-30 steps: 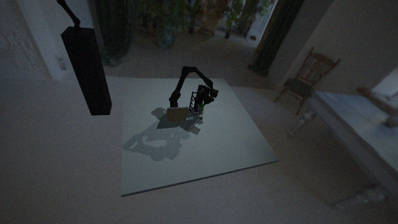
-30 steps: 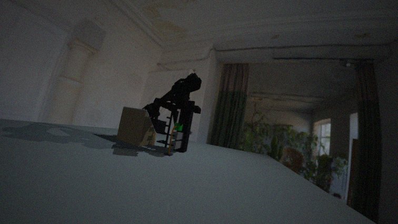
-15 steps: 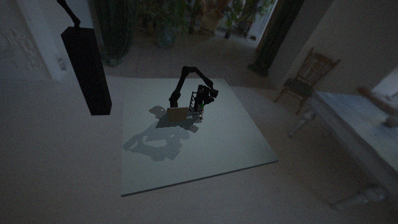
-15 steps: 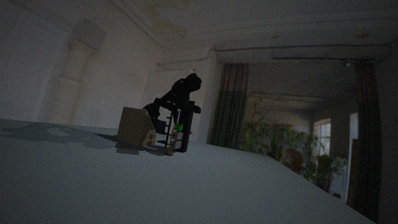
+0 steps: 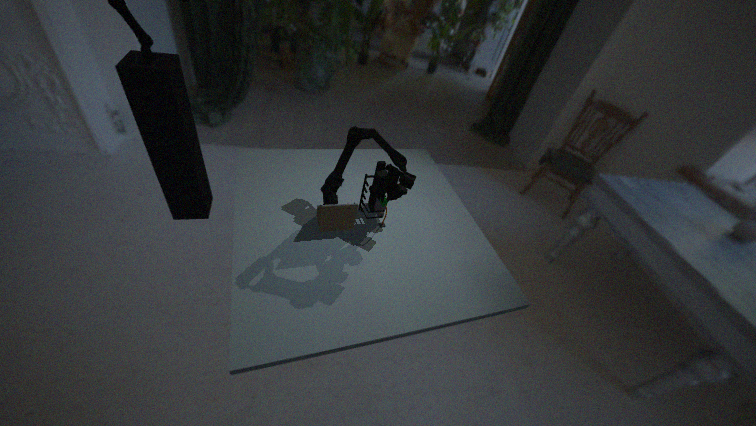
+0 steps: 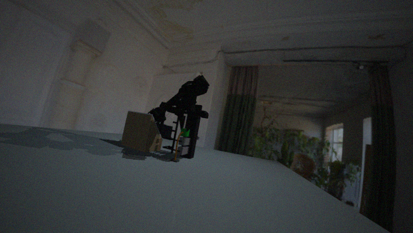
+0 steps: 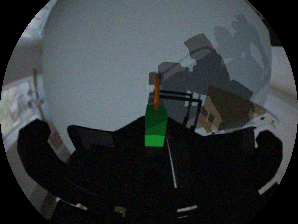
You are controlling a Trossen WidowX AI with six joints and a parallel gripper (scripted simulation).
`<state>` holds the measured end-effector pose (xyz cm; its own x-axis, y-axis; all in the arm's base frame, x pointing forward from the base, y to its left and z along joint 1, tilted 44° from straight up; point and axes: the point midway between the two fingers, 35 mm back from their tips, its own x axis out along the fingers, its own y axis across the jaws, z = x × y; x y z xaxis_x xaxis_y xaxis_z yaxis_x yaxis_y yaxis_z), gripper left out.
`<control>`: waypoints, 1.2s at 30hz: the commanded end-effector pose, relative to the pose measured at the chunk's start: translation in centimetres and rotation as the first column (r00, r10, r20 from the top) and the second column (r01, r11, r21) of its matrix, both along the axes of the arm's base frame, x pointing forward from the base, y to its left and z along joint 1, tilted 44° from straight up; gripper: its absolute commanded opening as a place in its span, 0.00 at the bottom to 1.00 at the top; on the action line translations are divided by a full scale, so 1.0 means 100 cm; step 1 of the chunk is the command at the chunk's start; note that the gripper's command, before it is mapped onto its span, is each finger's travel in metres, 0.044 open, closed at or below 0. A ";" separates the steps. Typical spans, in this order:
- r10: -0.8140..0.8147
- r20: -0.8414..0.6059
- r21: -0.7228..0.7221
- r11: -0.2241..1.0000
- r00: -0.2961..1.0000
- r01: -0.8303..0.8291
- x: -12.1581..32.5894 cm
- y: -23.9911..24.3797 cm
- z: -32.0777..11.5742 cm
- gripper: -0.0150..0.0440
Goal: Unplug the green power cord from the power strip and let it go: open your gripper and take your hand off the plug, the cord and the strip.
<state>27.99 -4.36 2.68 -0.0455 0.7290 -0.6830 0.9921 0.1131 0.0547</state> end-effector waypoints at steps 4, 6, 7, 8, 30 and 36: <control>-0.009 0.015 -0.059 0.998 1.000 0.010 0.005 -0.027 -0.017 0.25; -0.009 0.015 -0.059 0.998 1.000 0.010 0.005 -0.030 -0.019 0.25; -0.009 0.015 -0.059 0.998 1.000 0.010 0.005 -0.031 -0.020 0.25; -0.009 0.015 -0.059 0.998 1.000 0.010 0.005 -0.033 -0.021 0.25; -0.010 0.014 -0.056 0.998 1.000 0.011 0.006 -0.040 -0.029 0.70; -0.010 0.014 -0.057 0.998 1.000 0.011 0.008 -0.051 -0.035 0.97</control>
